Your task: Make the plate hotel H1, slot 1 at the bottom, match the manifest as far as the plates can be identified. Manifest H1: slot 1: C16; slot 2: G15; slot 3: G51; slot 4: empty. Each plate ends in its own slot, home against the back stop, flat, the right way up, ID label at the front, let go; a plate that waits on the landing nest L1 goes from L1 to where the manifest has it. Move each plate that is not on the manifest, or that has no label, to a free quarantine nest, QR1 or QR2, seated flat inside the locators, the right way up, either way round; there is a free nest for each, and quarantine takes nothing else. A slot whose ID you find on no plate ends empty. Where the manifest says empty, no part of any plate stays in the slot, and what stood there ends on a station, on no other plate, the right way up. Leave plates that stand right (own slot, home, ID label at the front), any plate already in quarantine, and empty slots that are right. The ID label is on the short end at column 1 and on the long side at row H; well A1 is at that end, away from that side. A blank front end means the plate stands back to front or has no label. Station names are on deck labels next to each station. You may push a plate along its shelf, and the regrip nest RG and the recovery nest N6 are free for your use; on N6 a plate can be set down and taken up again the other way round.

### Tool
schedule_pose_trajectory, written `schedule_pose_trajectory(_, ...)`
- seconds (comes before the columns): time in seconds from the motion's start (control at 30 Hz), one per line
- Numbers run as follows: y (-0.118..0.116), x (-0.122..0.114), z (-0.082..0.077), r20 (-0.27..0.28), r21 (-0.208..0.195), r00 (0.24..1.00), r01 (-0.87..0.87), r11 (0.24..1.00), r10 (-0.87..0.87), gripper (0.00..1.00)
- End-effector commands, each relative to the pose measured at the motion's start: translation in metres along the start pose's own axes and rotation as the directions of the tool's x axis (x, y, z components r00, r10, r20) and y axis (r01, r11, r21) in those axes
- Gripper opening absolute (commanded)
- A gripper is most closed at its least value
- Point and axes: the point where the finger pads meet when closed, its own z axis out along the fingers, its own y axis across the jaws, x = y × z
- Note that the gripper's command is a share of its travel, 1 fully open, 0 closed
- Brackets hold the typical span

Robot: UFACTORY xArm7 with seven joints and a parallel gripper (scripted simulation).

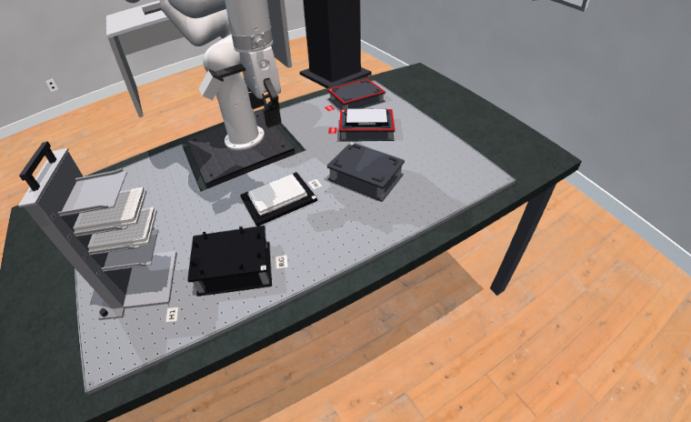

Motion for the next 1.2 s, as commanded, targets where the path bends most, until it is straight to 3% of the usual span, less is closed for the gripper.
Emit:
schedule_pose_trajectory(0.0, -0.001, 0.0, 0.007, 0.0, 0.004, 1.0, 0.0, 1.0, 0.0, 1.0)
schedule_pose_trajectory(1.17, -0.001, 0.0, 0.057, 0.0, 0.004, 1.0, 0.0, 1.0, 0.0, 1.0)
